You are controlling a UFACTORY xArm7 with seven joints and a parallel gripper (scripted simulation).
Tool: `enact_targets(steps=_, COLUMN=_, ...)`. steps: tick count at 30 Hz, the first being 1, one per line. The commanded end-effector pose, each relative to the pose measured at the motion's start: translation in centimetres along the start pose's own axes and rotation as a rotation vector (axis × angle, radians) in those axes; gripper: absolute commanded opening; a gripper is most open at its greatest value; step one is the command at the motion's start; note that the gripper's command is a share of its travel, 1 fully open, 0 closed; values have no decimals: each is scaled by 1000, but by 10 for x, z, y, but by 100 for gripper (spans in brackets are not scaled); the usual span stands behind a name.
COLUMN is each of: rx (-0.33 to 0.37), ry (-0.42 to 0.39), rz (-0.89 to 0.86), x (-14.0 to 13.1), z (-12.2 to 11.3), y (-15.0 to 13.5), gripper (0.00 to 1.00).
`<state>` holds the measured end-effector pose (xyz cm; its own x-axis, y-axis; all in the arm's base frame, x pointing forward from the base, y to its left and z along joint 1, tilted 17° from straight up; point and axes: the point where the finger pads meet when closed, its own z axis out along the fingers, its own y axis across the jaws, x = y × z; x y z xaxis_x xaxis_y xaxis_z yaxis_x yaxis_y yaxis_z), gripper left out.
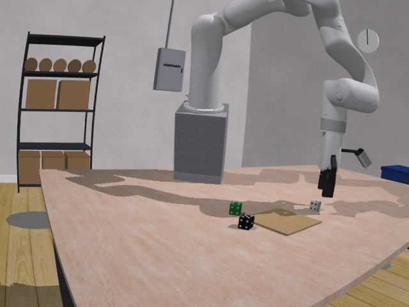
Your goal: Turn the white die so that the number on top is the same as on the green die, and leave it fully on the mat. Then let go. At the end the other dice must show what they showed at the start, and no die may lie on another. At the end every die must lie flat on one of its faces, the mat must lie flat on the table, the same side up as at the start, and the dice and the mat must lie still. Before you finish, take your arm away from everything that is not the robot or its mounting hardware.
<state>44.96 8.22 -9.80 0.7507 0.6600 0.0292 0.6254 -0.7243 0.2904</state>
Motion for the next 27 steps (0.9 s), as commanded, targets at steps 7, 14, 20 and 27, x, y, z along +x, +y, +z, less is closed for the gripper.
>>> enact_targets(steps=7, rx=-1, ry=4, rz=0, x=2, z=-68, y=0, gripper=100)
enact_targets(steps=14, rx=-1, ry=4, rz=0, x=1, z=-97, y=0, gripper=100)
enact_targets(steps=20, rx=-1, ry=4, rz=0, x=1, z=-103, y=0, gripper=100)
enact_targets(steps=27, rx=0, ry=3, rz=42, x=-1, z=-102, y=1, gripper=100)
